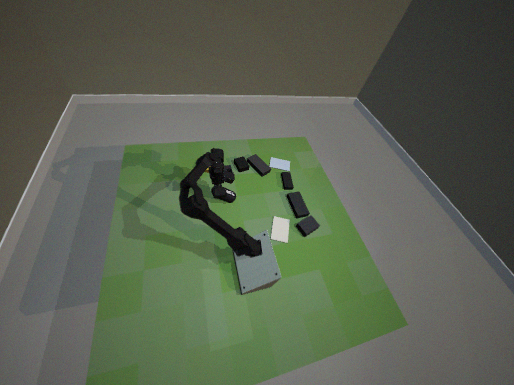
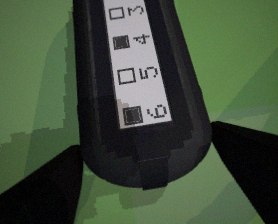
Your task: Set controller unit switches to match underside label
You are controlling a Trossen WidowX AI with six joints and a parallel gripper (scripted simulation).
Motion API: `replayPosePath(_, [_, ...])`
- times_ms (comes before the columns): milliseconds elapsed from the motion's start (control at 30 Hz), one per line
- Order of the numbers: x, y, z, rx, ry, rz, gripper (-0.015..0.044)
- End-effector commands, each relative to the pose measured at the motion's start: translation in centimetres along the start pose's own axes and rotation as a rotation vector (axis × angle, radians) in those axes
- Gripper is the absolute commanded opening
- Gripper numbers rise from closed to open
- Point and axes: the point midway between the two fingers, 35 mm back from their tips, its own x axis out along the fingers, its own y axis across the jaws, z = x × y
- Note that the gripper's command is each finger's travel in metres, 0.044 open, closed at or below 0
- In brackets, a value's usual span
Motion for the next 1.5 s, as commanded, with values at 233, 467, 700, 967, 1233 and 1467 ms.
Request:
replayPosePath(233, [-0.6,0.0,0.9,0.0,-0.011,0.005,0.0336])
replayPosePath(467, [-0.9,0.0,1.4,0.0,-0.011,0.005,0.0336])
replayPosePath(700, [-1.1,0.0,1.9,0.0,-0.012,0.005,0.0336])
replayPosePath(967, [-1.4,0.0,2.5,0.0,-0.012,0.005,0.0336])
replayPosePath(1233, [-1.7,0.0,3.1,0.0,-0.012,0.005,0.0336])
replayPosePath(1467, [-1.8,0.0,3.7,0.0,-0.012,0.005,0.0336])
